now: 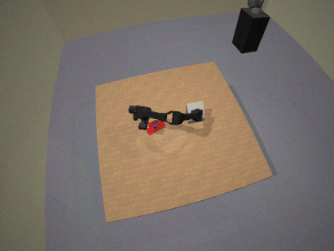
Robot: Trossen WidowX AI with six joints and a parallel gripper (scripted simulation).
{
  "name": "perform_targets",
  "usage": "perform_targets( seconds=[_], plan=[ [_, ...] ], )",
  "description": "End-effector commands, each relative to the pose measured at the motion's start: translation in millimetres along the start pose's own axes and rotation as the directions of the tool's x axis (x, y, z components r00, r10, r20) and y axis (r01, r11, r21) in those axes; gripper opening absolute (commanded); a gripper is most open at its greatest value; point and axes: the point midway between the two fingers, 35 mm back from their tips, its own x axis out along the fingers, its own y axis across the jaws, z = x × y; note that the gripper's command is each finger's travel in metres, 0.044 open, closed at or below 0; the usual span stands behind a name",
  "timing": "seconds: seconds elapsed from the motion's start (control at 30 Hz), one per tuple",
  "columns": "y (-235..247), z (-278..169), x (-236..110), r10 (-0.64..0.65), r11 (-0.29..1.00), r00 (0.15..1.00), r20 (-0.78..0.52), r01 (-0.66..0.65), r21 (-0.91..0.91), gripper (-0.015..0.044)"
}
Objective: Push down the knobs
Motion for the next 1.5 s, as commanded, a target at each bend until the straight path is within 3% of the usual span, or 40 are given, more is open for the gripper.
perform_targets(
  seconds=[0.0,1.47],
  plan=[
    [4,1,7,0.001,1.000,1.000,-0.004,-0.001,-0.011,0.0000],
    [4,1,19,0.001,1.000,1.000,-0.004,-0.001,-0.011,0.0000]
  ],
)
